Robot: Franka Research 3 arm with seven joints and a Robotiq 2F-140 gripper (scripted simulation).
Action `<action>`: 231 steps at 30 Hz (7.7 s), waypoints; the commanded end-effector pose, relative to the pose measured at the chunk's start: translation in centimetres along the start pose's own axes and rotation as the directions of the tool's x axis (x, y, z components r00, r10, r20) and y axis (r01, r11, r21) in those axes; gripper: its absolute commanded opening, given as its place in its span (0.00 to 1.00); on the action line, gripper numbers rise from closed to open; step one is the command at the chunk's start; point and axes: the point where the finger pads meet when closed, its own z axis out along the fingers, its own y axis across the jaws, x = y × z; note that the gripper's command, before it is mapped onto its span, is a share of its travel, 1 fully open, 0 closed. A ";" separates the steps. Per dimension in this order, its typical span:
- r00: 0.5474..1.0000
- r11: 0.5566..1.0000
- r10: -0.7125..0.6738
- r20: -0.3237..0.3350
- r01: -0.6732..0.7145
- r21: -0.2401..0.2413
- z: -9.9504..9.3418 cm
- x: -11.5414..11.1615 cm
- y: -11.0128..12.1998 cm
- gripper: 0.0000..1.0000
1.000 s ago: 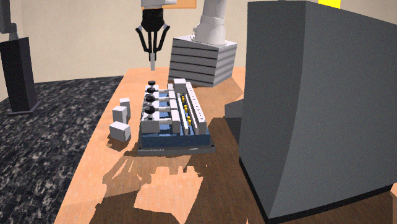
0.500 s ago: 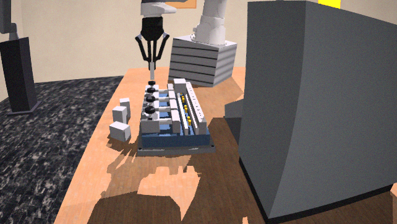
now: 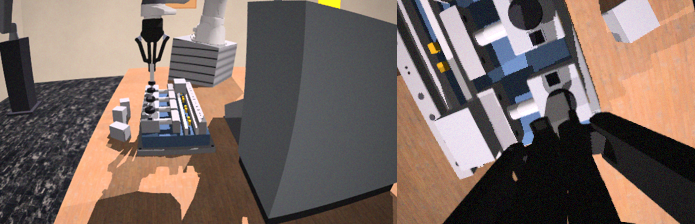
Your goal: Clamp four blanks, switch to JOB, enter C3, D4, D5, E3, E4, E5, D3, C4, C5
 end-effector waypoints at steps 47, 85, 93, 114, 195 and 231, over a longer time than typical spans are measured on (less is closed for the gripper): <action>1.000 1.000 0.011 -0.004 -0.011 -0.002 0.0 0.2 0.3 0.00; 1.000 1.000 0.011 -0.004 -0.011 -0.002 0.0 0.2 0.2 0.00; 1.000 1.000 0.011 -0.004 -0.011 -0.002 0.0 0.1 0.2 0.00; 1.000 1.000 0.011 -0.004 -0.011 -0.002 0.0 0.1 0.2 0.00; 1.000 1.000 0.011 -0.004 -0.011 -0.002 1.3 0.1 0.2 0.00; 1.000 1.000 0.011 -0.004 -0.011 -0.002 -5.0 0.1 0.1 0.00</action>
